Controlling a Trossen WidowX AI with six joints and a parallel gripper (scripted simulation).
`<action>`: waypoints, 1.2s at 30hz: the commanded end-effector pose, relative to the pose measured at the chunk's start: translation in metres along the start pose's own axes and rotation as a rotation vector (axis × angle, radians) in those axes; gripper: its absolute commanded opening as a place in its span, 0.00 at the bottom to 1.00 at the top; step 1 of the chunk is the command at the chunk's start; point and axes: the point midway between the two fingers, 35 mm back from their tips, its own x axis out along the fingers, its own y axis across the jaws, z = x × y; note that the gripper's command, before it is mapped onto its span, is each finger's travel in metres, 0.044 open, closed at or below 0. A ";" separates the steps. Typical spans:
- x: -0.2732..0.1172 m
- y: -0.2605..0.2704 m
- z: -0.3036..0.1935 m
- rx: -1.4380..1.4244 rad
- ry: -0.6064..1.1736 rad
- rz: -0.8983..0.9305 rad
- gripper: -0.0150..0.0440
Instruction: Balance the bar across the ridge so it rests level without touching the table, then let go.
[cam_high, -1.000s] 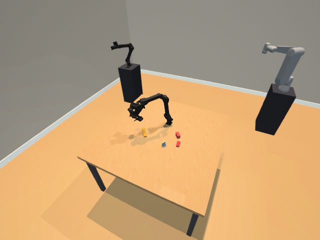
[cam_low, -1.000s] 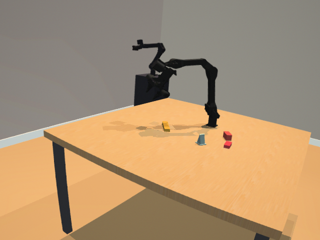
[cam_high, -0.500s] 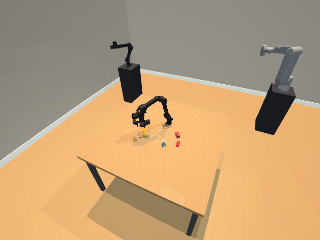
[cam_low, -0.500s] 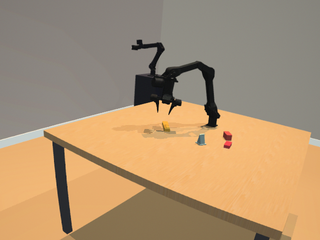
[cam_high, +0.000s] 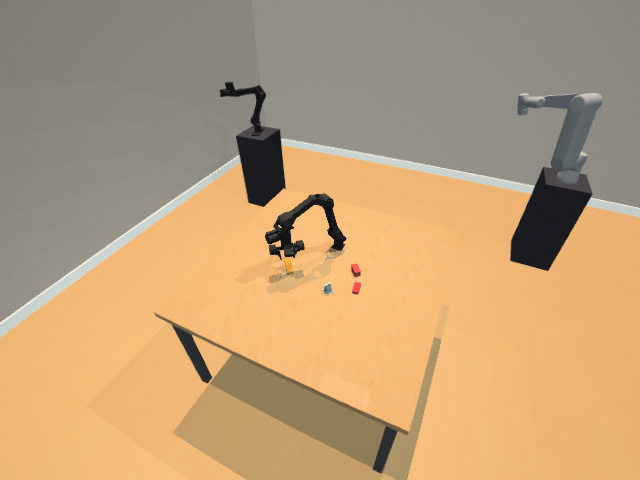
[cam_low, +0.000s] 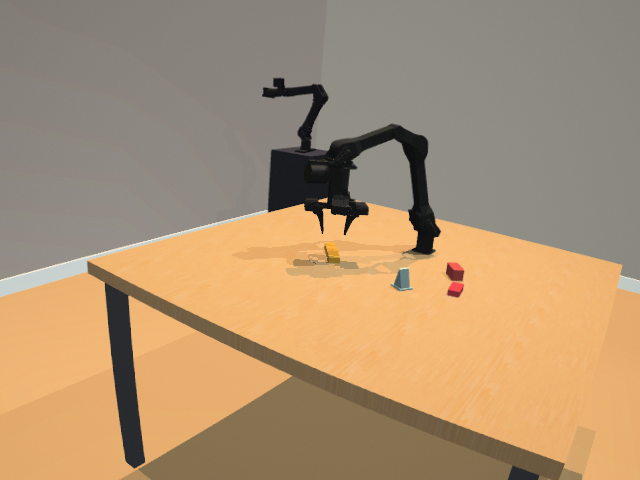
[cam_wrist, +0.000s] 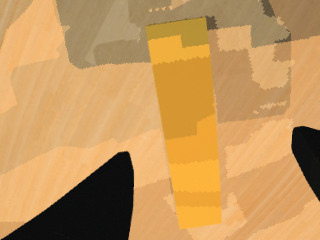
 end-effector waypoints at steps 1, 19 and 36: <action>0.020 0.003 0.001 -0.008 -0.002 0.015 0.79; 0.052 0.004 0.000 -0.008 -0.002 0.015 0.79; 0.068 0.004 0.000 -0.008 -0.002 0.015 0.79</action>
